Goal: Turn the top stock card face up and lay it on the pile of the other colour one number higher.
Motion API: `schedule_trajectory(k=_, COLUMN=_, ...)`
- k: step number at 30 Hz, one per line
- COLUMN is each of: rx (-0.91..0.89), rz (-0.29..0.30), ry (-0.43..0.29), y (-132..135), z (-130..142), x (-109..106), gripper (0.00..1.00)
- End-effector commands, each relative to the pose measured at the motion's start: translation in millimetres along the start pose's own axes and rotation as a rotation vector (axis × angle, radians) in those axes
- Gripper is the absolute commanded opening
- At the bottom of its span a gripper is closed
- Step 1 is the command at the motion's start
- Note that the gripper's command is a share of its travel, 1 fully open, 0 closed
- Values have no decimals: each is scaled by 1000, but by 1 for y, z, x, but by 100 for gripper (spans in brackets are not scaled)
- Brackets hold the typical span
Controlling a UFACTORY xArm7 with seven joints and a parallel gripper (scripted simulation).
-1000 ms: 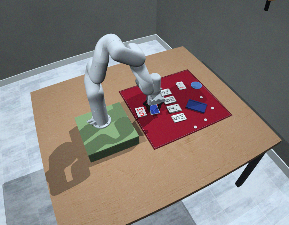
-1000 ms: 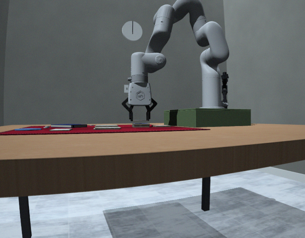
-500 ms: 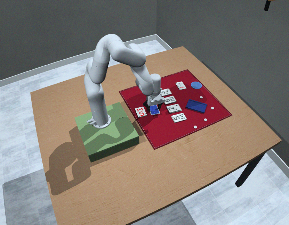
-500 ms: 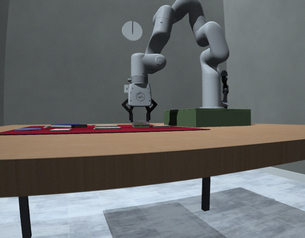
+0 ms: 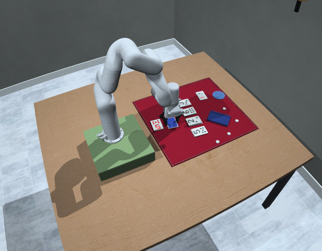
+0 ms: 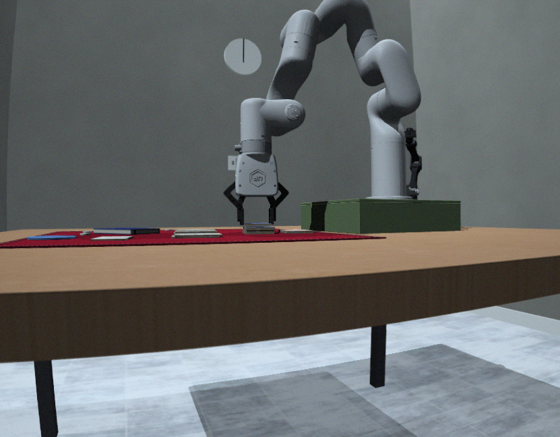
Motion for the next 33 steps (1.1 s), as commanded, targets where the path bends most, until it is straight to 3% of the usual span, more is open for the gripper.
schedule_trajectory(k=1, rx=0, rz=-3, ry=0, y=-1, z=0, x=2, gripper=74)
schedule_trajectory(k=20, rx=0, rz=-3, ry=0, y=-1, z=0, x=3, gripper=74)
schedule_trajectory(k=21, rx=0, rz=-3, ry=0, y=-1, z=0, x=3, gripper=87)
schedule_trajectory(k=33, rx=0, rz=-3, ry=0, y=-1, z=0, x=3, gripper=87)
Point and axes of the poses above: the point where the finger pads meet when closed, its own x axis out along the fingers, its own y axis across the jaws, z = x × y, the point moved 9 cm from there along -x, back along the fingers, and after that the axes turned 1 degree about x, right-handed, at the moved point
